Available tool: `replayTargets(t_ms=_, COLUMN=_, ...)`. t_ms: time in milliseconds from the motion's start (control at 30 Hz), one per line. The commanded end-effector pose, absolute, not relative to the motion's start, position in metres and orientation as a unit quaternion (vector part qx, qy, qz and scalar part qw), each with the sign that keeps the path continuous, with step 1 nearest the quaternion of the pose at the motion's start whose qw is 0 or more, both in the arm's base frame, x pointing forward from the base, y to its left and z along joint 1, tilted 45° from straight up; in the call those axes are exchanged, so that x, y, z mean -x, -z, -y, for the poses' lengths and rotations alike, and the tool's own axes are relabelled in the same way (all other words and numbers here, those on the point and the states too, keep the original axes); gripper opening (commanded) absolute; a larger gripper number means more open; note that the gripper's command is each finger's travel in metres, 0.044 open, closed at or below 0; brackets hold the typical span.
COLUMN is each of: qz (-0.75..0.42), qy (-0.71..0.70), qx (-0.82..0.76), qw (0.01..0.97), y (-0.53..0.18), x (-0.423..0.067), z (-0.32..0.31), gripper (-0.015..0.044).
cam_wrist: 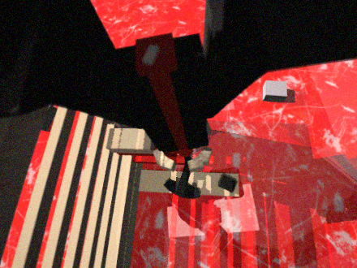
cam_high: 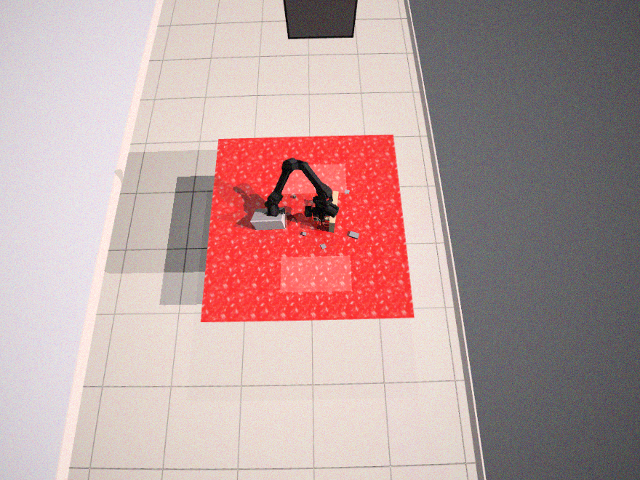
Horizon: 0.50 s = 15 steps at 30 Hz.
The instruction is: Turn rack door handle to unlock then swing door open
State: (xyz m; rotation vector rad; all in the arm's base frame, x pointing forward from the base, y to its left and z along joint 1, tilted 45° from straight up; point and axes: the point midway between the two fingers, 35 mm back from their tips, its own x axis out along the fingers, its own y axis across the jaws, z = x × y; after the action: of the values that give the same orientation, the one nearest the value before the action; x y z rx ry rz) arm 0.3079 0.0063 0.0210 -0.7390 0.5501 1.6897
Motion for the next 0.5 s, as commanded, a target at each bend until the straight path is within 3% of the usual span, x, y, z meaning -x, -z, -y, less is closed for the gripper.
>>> replayTargets(t_ms=0, qz=-0.233, qy=-0.721, qx=0.314, qw=0.572, y=-0.0212, x=-0.3078, z=-0.0069, gripper=0.0128)
replayTargets(t_ms=467, qz=-0.233, qy=-0.721, qx=0.314, qw=0.572, y=-0.0212, x=-0.3078, z=-0.0069, gripper=0.0034)
